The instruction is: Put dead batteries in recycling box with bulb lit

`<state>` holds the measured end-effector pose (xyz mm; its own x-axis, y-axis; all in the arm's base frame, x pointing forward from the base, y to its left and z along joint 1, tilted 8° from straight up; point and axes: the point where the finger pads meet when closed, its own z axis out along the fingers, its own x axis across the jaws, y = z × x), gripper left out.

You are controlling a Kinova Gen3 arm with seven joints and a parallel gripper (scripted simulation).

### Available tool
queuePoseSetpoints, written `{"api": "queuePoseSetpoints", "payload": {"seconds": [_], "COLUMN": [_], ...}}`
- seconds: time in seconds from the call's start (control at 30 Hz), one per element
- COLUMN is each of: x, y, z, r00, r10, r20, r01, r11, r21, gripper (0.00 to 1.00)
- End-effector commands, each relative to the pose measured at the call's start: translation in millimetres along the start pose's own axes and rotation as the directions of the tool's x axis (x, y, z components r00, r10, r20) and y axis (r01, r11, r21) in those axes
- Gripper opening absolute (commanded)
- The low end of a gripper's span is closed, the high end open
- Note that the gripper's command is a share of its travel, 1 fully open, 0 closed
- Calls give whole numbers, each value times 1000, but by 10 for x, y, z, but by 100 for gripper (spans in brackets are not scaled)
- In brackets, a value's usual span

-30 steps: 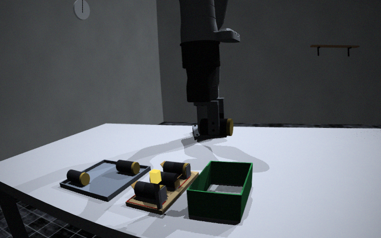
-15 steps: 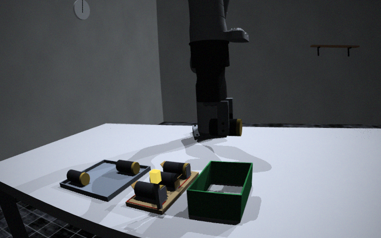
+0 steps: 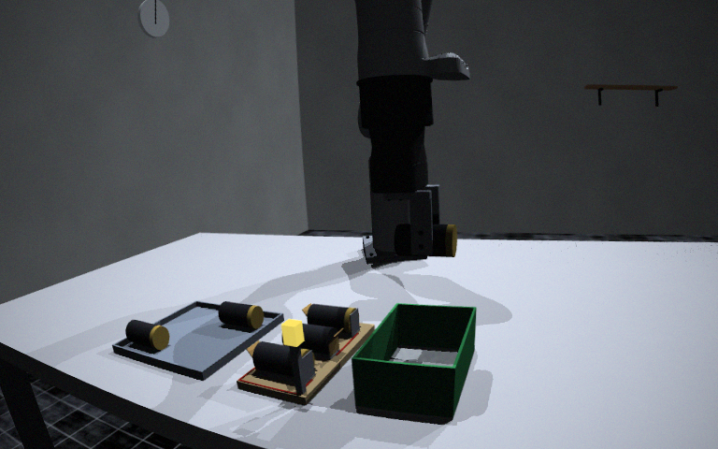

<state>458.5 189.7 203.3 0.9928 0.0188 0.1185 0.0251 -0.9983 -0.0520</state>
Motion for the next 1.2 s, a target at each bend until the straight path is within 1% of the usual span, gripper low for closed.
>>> {"api": "queuePoseSetpoints", "payload": {"seconds": [0.0,0.33,0.4,0.47,0.67,0.73,0.87,1.17], "x": [5,5,5,5,6,6,6,6], "y": [-1,-1,-1,-1,-2,-2,-2,-2], "z": [-8,-7,22,106,525,613,644,646], "r00": [1000,1000,1000,1000,1000,1000,1000,1000], "r10": [0,0,0,0,0,0,0,0], "r20": [-2,-2,-2,-2,-2,-2,-2,-2], "r01": [0,0,0,0,0,0,0,0], "r11": [1000,1000,1000,1000,1000,1000,1000,1000], "r21": [1,1,1,1,1,1,1,1], "gripper": [57,57,57,57,57,57,57,57]}}
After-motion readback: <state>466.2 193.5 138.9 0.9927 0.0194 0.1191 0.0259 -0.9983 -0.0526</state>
